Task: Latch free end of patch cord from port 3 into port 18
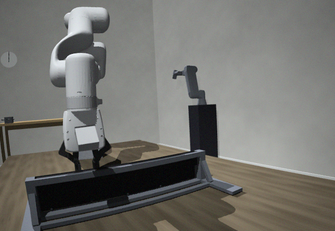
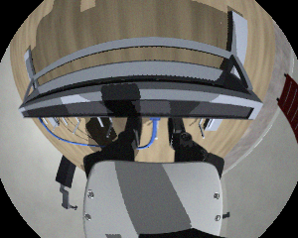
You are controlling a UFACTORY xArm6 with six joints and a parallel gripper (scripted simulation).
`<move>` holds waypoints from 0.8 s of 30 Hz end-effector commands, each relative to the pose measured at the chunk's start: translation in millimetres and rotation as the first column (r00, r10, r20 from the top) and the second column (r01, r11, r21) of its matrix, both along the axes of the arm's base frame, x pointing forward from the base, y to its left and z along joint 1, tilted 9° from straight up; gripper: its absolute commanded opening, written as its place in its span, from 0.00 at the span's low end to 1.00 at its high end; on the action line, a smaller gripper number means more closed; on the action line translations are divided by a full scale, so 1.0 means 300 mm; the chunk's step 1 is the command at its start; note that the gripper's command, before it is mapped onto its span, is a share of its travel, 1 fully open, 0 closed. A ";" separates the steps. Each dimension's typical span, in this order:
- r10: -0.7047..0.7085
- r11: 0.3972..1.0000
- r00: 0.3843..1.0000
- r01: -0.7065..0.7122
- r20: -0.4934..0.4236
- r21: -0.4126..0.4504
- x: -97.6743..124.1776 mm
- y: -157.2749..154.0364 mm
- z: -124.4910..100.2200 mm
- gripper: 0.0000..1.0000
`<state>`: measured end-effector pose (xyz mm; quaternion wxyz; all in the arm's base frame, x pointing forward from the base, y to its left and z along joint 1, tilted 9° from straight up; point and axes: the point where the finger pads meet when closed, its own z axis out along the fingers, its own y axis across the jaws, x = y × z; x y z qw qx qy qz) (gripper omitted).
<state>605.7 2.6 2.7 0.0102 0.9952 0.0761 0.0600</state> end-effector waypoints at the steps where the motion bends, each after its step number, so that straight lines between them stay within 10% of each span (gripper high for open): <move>1: 0.000 1.000 1.000 0.000 0.005 0.000 0.006 0.000 0.008 0.38; 24: 0.000 1.000 1.000 0.000 0.005 0.000 -0.011 0.001 0.118 0.38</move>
